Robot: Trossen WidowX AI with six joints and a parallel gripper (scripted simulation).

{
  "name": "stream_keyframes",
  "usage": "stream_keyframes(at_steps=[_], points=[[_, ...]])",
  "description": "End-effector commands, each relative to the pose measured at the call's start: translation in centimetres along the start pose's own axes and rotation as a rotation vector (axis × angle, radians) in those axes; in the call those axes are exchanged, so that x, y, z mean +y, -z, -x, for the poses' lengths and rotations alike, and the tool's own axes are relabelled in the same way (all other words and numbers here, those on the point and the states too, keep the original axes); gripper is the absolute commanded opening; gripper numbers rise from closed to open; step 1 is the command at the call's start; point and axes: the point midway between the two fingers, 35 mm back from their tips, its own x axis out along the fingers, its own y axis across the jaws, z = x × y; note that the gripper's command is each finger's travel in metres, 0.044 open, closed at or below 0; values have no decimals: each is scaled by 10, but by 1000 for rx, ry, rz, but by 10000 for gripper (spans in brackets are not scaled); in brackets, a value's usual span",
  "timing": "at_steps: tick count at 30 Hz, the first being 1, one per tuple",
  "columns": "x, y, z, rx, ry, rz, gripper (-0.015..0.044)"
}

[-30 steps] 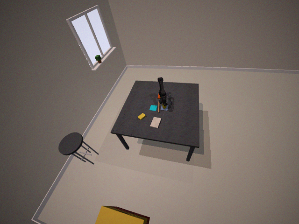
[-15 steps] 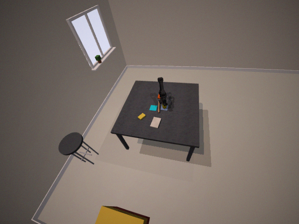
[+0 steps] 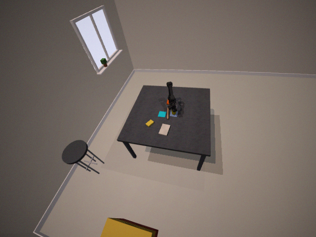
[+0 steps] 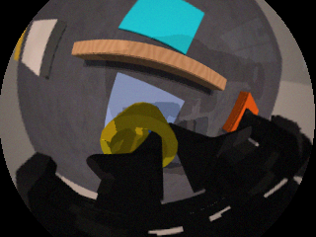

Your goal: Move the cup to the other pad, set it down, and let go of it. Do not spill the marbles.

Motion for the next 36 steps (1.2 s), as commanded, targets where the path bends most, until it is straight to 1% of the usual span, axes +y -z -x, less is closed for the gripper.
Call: stream_keyframes(at_steps=[1,15,36], points=[[3,-1,11,-3,-12,-1,0],[-2,1,53,-4,-7,-3,0],[-3,1,50,0,2,1,0]])
